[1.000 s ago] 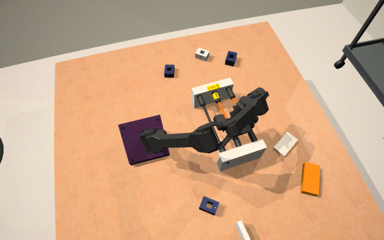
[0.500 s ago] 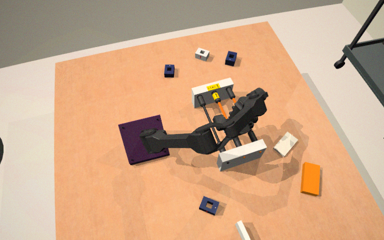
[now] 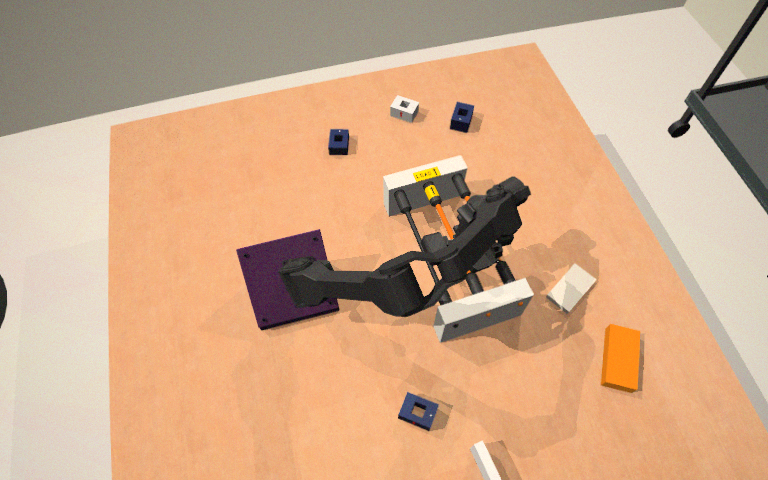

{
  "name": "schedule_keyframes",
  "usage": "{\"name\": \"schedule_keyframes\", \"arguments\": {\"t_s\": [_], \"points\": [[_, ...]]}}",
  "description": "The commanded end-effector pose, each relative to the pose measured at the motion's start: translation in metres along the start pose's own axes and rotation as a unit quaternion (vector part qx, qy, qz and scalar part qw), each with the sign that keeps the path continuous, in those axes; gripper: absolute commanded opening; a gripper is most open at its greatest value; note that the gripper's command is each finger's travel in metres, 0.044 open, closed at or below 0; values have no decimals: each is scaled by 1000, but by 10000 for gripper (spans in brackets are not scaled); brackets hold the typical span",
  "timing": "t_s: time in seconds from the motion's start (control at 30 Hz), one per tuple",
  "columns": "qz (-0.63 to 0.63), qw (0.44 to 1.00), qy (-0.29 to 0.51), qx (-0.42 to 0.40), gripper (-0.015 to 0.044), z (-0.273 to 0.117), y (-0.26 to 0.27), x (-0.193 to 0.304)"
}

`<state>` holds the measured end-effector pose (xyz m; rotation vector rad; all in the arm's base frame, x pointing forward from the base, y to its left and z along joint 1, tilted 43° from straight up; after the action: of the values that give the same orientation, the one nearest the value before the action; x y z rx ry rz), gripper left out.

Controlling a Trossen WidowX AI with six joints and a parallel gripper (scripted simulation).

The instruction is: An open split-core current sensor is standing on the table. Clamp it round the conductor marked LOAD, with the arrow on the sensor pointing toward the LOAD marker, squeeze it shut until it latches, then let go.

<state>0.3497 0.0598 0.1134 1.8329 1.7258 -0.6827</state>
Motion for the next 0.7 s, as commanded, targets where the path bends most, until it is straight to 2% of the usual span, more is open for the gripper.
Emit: {"name": "schedule_keyframes", "arguments": {"t_s": [0.0, 0.3, 0.67], "points": [[0, 1000, 0, 0, 26, 0, 0, 0], [0, 1000, 0, 0, 263, 0, 0, 0], [0, 1000, 0, 0, 265, 0, 0, 0]]}}
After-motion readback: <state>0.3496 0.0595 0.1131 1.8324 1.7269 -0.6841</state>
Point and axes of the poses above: the point midway between the two fingers, 35 mm back from their tips, its own z axis out along the fingers, its own y axis across the jaws, x = y × z, the point moved 9 cm from there along -z, back along the fingers, and after that the axes turned 9 degrees about z, right-handed, at the moved point
